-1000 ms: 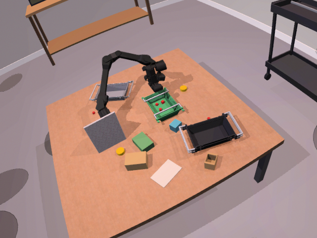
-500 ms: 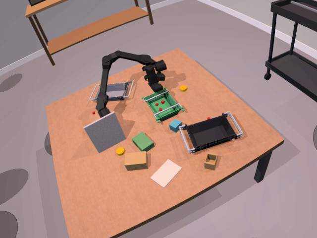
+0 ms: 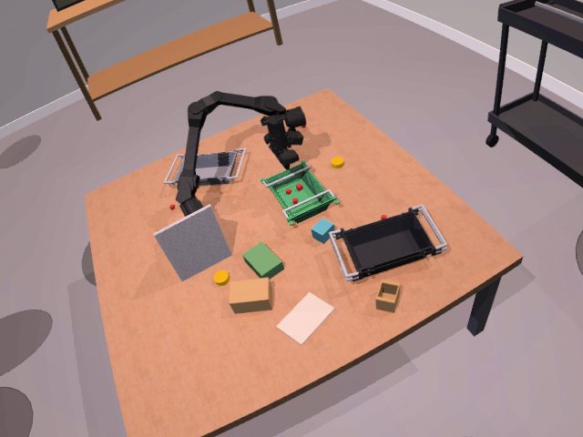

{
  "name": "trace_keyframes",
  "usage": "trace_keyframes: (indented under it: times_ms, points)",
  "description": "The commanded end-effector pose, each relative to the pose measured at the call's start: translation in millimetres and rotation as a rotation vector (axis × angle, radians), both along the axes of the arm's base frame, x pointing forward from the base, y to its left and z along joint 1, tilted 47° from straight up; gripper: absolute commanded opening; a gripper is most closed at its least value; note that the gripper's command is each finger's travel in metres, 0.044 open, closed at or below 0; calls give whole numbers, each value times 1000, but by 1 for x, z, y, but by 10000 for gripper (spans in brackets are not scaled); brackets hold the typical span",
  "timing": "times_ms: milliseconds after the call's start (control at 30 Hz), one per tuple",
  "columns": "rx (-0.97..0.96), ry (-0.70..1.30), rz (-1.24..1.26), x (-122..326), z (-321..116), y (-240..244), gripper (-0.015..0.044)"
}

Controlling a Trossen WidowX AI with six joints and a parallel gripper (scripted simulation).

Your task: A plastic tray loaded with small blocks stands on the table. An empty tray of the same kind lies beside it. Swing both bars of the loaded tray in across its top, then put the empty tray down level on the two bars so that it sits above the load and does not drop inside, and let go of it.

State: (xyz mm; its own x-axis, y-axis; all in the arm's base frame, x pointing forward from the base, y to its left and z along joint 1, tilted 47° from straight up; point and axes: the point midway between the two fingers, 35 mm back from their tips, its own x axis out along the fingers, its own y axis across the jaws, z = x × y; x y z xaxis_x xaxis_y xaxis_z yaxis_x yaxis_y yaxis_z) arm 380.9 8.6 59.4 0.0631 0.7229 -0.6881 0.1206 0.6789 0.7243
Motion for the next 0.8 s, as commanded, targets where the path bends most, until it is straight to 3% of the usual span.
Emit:
trace_keyframes:
  times_ms: [0,100,133,367,767]
  points:
    - [-8,-11,-11,0,25,-31,341]
    - [-6,-10,-11,-5,46,-52,420]
    - [-7,-18,5,-1,29,-28,440]
    - [-97,-401,457,-42,79,63,440]
    - [-182,-1229,1296,-174,139,169,440]
